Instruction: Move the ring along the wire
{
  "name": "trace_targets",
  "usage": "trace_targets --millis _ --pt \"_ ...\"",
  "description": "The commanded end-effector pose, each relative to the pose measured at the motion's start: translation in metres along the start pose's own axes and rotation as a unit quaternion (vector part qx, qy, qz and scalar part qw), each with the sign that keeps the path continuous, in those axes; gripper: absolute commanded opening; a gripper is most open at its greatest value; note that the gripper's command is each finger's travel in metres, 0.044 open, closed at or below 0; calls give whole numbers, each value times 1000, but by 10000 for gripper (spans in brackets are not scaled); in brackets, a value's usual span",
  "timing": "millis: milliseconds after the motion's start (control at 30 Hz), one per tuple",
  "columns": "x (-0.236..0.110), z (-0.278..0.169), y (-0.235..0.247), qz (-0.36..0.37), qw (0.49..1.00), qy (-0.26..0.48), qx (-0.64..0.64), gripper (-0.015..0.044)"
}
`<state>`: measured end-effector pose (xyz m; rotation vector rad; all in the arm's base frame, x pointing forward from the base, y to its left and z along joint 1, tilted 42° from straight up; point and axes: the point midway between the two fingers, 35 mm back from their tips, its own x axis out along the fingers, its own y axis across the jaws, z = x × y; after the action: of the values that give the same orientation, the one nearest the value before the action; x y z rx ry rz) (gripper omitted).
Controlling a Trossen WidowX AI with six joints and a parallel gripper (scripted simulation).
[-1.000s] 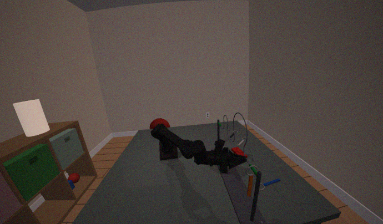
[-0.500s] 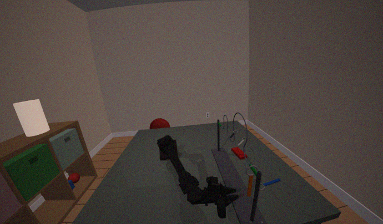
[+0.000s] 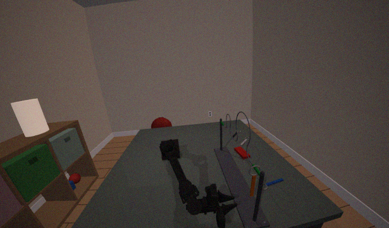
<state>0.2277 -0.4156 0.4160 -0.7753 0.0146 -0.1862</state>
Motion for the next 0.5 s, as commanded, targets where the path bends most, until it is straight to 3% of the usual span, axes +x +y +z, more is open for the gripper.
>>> trace_targets --millis 0,467 --pt "28 32 4 3 1000 -6 -3 160" --pt "42 36 3 2 1000 -6 -1 160"
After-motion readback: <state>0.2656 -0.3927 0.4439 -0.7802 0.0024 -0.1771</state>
